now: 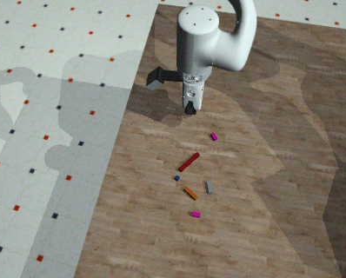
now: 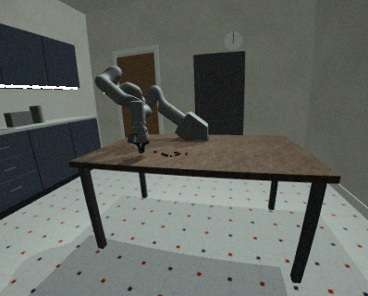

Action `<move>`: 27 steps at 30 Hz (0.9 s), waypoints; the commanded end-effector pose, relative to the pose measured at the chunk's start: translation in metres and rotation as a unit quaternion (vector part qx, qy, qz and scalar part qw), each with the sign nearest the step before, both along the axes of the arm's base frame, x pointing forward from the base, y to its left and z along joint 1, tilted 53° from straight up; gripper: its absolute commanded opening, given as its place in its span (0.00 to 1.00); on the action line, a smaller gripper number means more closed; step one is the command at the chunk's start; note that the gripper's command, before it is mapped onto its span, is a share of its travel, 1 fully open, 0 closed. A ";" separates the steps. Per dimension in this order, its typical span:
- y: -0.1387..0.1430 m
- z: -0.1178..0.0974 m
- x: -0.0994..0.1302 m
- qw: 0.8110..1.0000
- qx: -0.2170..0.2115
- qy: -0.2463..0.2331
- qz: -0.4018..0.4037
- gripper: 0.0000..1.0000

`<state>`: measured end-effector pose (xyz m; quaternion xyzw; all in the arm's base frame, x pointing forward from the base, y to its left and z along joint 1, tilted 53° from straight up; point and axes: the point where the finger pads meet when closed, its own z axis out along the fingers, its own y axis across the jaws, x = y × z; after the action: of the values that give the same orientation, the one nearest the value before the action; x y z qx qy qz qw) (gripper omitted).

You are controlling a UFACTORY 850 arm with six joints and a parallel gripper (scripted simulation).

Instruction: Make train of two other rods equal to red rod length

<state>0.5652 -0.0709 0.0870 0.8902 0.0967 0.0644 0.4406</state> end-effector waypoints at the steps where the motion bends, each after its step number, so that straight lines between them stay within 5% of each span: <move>1: 0.019 0.015 -0.004 1.000 0.000 -0.001 0.000 0.04; 12: 0.061 0.048 -0.015 1.000 0.000 -0.001 0.000 0.04; 27: 0.065 0.049 -0.015 1.000 0.001 -0.004 -0.002 0.04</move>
<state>0.5489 -0.0075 0.1365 0.8902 0.0959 0.0646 0.4406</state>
